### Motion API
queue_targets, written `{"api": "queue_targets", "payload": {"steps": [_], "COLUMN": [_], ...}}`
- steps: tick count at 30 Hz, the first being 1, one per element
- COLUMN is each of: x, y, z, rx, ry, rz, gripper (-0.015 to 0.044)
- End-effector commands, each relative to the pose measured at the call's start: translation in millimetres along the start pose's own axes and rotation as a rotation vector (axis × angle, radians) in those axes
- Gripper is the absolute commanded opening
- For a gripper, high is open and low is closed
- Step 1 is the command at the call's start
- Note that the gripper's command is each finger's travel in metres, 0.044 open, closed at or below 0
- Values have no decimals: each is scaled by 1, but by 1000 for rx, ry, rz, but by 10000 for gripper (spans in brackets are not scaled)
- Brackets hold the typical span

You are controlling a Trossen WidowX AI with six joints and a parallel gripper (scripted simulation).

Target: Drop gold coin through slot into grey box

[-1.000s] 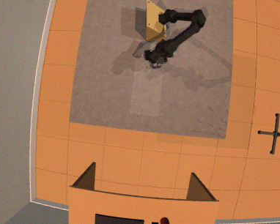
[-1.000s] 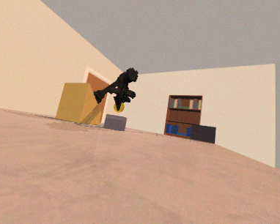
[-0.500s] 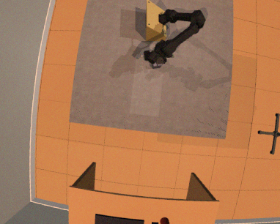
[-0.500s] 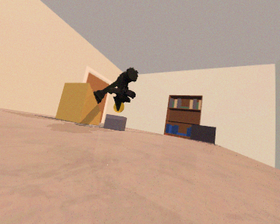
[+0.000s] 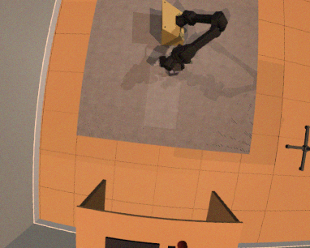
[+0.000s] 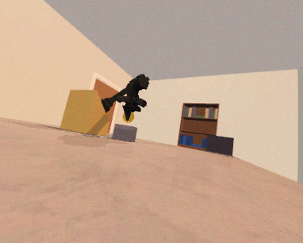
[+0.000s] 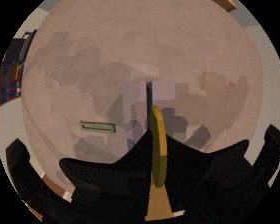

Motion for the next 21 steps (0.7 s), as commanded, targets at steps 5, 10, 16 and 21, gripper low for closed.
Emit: {"api": "queue_targets", "payload": {"steps": [5, 10, 16, 21], "x": [-5, -7, -9, -11], "y": [-2, -1, -1, -1], "z": [2, 1, 1, 1], "rx": [-8, -6, -7, -8], "ry": [6, 6, 6, 6], "rz": [2, 1, 1, 1], "gripper": [0, 0, 0, 0]}}
Point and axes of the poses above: the point midway between the two fingers, 35 mm back from their tips, its own x axis back along the fingers, its own z axis across the jaws, y = z × x, the point moved 4 cm from there along x, back along the fingers, and after that the axes turned 5 degrees about x, right-handed, at the moved point
